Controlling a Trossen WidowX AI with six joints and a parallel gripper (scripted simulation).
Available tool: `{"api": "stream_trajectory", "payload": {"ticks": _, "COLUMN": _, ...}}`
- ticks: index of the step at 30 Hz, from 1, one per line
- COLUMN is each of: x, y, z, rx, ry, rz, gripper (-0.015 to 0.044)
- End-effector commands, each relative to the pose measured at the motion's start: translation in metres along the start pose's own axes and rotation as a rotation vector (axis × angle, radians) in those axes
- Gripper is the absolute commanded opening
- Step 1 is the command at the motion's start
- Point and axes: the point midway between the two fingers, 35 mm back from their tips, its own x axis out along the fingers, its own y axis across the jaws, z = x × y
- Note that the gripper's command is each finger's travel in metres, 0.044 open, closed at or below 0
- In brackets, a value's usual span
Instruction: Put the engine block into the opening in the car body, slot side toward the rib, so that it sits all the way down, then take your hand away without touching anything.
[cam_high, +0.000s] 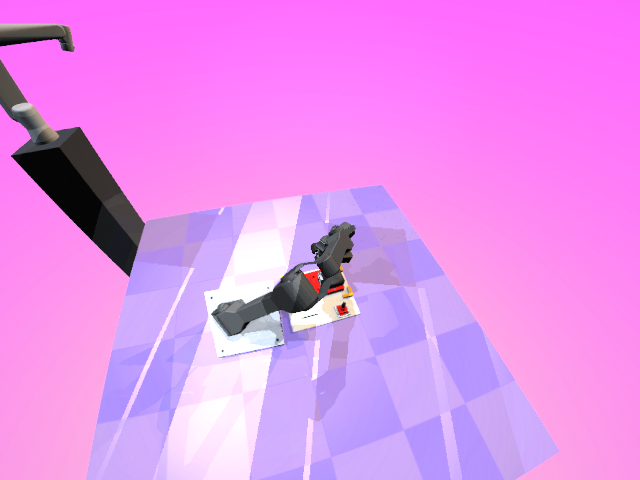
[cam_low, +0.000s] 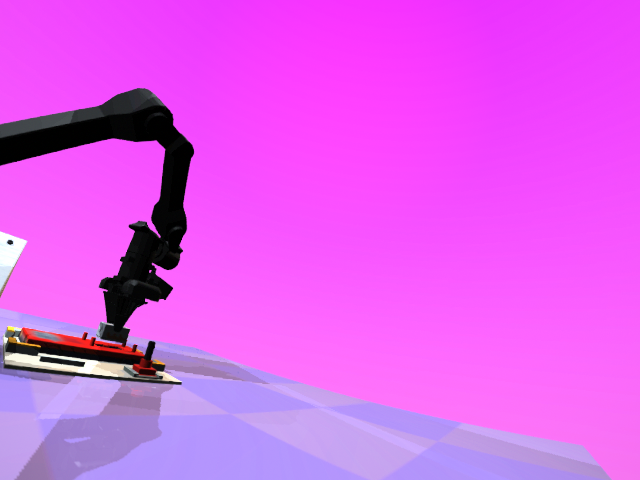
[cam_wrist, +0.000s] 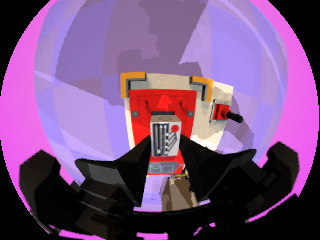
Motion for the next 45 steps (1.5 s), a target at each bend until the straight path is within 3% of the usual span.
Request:
{"api": "stream_trajectory", "payload": {"ticks": 1, "x": 0.0013, "y": -0.0001, "z": 0.0, "rx": -0.021, "ry": -0.001, "rz": -0.002, "gripper": 0.0158}}
{"api": "stream_trajectory", "payload": {"ticks": 45, "x": 0.0111, "y": -0.0003, "z": 0.0002, "rx": 0.007, "ry": -0.001, "rz": -0.003, "gripper": 0.0158}}
